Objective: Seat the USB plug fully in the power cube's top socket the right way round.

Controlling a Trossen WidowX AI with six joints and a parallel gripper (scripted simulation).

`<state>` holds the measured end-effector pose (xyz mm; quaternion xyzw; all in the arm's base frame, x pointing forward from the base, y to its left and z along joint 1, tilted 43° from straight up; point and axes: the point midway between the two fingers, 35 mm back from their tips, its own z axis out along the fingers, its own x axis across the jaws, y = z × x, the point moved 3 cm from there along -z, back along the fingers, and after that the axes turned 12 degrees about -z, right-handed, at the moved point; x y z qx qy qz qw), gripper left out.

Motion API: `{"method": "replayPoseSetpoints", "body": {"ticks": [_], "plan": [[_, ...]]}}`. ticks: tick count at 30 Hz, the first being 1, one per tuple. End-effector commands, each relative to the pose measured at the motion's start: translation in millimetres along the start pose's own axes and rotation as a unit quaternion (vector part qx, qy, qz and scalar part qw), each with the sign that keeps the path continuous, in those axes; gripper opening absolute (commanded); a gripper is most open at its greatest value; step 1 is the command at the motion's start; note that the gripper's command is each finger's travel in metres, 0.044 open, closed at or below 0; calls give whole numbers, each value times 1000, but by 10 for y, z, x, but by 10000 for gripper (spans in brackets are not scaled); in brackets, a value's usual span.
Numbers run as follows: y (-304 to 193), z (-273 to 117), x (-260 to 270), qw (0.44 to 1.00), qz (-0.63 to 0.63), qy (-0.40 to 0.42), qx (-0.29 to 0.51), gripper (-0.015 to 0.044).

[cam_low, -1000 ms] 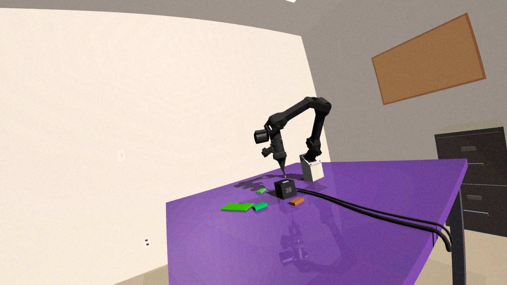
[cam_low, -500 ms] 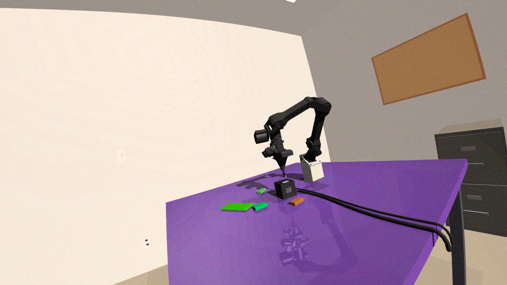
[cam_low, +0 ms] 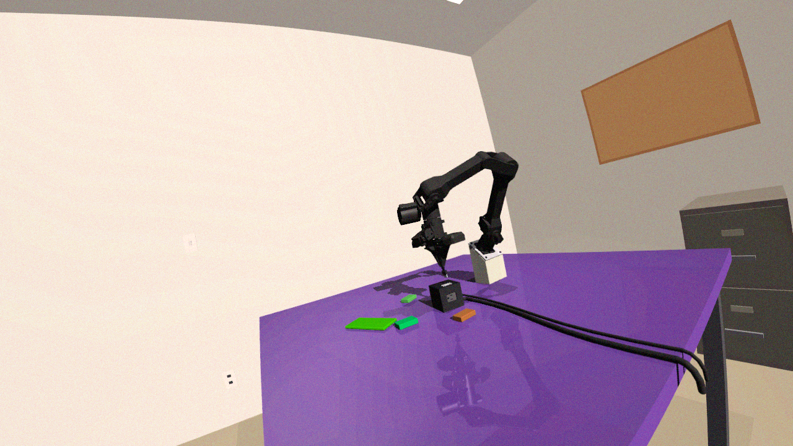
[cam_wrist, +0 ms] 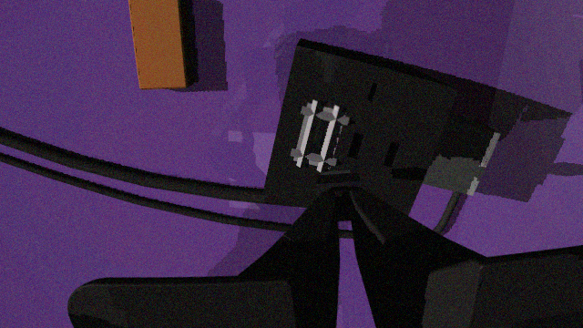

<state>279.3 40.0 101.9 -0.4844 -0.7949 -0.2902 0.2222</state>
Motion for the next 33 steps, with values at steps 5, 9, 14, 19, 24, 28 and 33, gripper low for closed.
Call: {"method": "replayPoseSetpoints", "body": {"ticks": [5,9,14,19,24,28,33], "plan": [[0,0,-1,995,-101,0,0,0],[0,0,-1,988,-153,0,0,0],[0,0,-1,976,-217,0,0,0],[0,0,-1,960,-280,0,0,0],[0,0,-1,940,-342,0,0,0],[0,0,-1,920,-391,0,0,0],[0,0,-1,893,-451,0,0,0]]}}
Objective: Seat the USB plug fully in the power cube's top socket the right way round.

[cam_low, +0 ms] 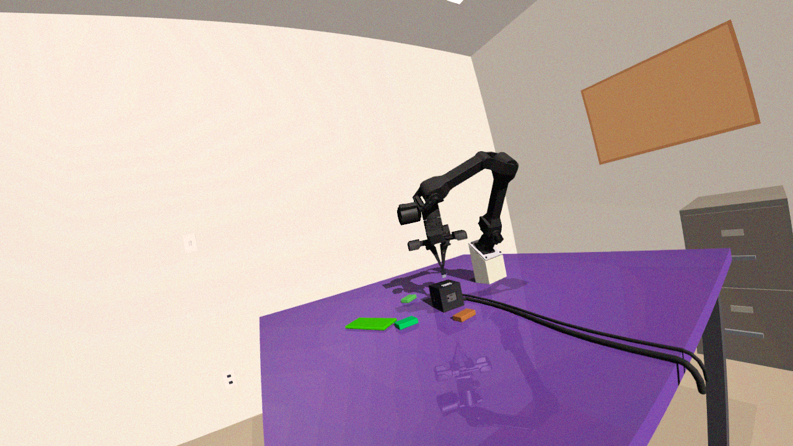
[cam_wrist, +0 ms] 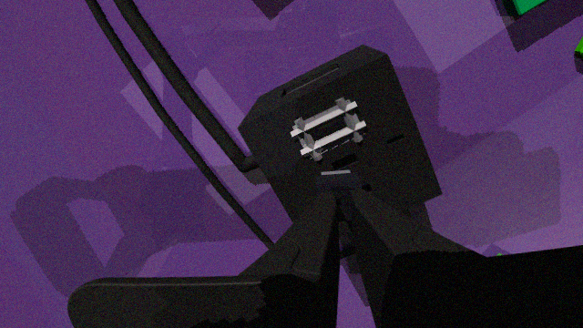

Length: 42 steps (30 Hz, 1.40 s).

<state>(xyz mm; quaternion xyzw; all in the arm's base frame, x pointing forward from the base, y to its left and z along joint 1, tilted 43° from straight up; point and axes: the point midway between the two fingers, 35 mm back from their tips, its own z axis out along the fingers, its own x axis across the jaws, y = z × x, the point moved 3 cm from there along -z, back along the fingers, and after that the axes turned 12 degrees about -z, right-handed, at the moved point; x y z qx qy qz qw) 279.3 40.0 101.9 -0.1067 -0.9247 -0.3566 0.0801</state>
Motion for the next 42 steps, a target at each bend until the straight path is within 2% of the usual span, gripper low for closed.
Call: {"method": "replayPoseSetpoints", "body": {"ticks": [1,12,42], "plan": [[-1,0,0,999,-48,0,0,0],[-1,0,0,983,-182,0,0,0],[7,19,0,983,-183,0,-7,0]]}}
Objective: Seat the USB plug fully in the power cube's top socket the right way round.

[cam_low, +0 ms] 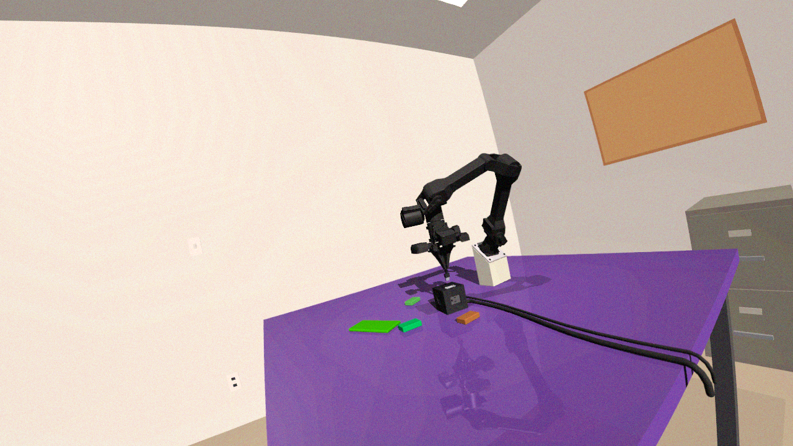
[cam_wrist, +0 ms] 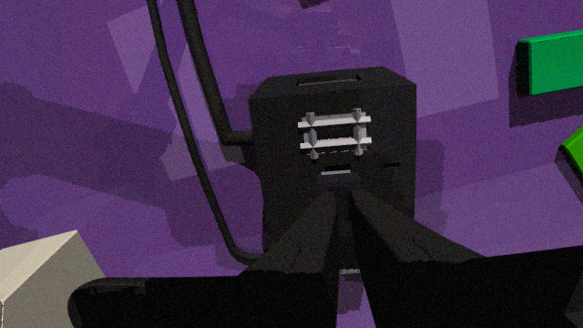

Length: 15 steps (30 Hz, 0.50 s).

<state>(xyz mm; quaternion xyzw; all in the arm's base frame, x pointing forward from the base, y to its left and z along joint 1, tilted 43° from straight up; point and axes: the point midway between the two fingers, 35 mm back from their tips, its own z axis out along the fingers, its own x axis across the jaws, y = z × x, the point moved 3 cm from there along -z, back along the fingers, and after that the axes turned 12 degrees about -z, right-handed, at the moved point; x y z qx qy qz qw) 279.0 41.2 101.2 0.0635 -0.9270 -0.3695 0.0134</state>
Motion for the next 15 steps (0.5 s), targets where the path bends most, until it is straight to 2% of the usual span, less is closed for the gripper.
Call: {"method": "replayPoseSetpoints", "body": {"ticks": [1,15], "plan": [[2,7,-3,1000,0,-1,-3,0],[6,23,-6,1000,-1,-2,-9,0]]}}
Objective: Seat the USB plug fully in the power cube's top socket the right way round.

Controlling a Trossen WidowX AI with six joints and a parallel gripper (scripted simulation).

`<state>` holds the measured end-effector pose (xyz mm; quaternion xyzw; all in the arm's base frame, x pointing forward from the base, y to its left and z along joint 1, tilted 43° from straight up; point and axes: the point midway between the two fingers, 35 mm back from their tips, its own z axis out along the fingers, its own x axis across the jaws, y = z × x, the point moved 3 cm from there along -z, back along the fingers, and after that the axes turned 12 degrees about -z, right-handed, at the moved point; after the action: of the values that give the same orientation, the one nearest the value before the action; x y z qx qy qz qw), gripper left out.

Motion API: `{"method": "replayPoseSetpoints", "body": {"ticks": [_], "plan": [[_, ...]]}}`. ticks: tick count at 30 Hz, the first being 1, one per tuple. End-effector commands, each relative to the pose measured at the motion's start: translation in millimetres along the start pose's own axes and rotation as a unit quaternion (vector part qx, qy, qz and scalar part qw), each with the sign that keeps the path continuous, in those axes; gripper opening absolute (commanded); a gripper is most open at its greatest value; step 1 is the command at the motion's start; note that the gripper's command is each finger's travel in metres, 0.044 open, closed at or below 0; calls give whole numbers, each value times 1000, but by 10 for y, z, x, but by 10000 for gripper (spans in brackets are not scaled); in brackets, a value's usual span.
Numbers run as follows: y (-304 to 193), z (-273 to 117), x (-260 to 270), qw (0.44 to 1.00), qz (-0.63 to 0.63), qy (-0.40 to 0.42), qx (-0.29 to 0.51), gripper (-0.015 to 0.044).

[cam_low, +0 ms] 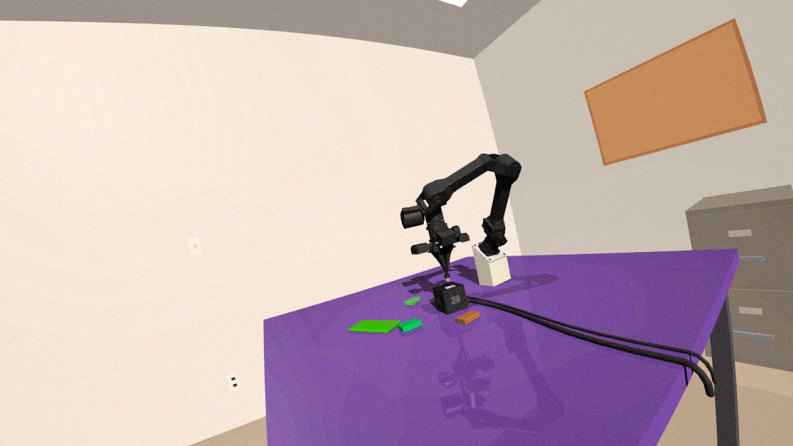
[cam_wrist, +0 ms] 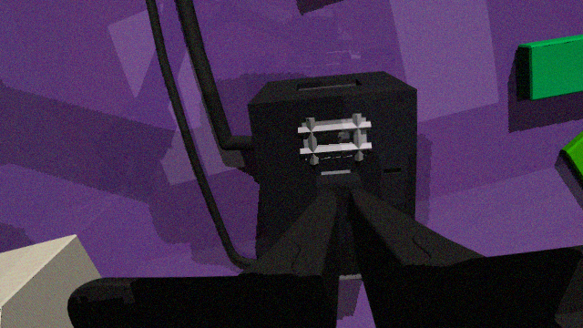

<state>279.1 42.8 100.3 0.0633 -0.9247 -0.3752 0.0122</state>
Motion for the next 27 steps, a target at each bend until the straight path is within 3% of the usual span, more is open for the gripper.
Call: {"method": "replayPoseSetpoints", "body": {"ticks": [1,27], "plan": [[1,7,-3,1000,0,-1,-3,0],[10,38,-8,1000,-1,-4,-13,0]]}}
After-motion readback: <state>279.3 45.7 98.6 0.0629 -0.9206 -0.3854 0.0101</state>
